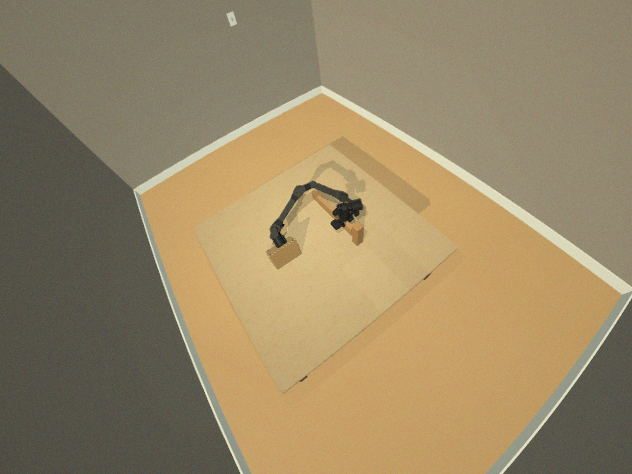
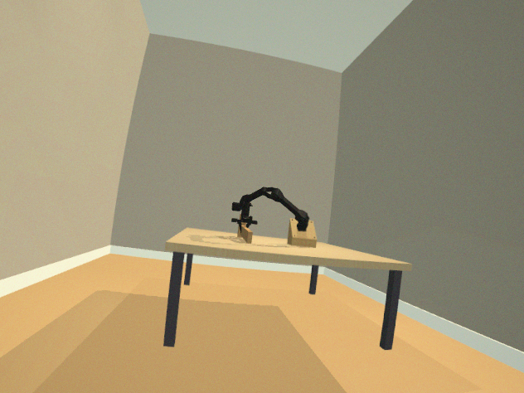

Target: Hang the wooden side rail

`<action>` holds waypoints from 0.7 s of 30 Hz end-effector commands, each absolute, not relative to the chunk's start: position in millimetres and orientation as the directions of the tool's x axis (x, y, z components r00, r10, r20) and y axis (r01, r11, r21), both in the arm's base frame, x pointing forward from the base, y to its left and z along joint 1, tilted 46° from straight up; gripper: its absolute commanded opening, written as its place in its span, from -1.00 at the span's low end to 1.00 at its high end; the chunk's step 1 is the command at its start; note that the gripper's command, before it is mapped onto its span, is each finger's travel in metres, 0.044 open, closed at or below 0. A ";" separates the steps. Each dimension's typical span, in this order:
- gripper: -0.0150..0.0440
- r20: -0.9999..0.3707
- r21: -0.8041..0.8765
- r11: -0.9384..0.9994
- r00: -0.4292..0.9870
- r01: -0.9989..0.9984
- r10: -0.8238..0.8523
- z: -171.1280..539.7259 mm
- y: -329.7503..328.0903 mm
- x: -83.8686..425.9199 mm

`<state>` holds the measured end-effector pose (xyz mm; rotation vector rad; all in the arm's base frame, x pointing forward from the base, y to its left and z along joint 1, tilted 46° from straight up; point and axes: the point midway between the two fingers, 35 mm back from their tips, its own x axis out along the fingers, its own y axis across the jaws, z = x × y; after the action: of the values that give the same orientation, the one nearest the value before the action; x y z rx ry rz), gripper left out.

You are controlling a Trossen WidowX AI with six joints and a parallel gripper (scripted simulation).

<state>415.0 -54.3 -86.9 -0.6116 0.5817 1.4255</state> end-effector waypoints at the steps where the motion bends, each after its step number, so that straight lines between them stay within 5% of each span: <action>1: -0.49 -0.697 -0.048 0.055 0.073 -0.997 0.714 -86.3 -59.9 415.3; 21: -0.49 -0.697 -0.048 0.055 0.073 -0.997 0.714 -88.3 -60.7 416.2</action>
<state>414.3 -54.9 -89.5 -0.6073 0.5815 1.4264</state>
